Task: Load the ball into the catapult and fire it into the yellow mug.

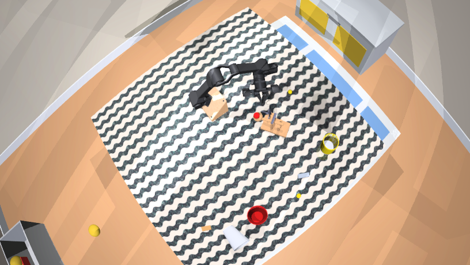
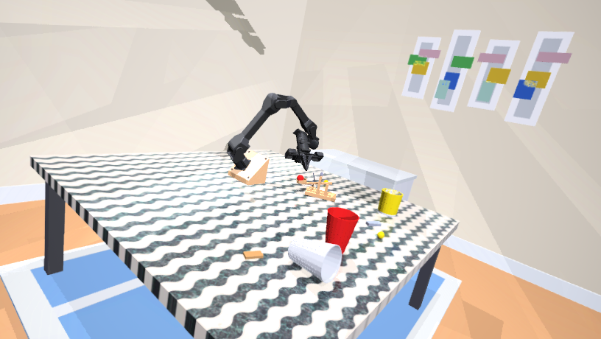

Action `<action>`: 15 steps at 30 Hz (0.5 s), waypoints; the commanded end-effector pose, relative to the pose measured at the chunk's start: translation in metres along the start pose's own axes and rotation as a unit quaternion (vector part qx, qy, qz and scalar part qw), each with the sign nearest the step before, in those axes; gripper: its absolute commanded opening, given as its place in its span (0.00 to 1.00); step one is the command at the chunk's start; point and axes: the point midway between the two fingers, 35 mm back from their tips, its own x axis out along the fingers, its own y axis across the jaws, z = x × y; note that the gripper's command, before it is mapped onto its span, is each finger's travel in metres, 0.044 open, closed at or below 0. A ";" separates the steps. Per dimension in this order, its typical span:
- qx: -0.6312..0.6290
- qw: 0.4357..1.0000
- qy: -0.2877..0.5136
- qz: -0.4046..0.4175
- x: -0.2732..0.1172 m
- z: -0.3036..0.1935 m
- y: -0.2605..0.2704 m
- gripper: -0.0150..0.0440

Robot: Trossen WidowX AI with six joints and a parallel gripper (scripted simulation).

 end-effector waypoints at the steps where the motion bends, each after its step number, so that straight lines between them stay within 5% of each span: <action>1: -0.006 1.000 0.003 0.002 0.008 0.007 0.001 0.25; 15: -0.006 1.000 0.003 0.002 0.025 0.023 0.003 0.25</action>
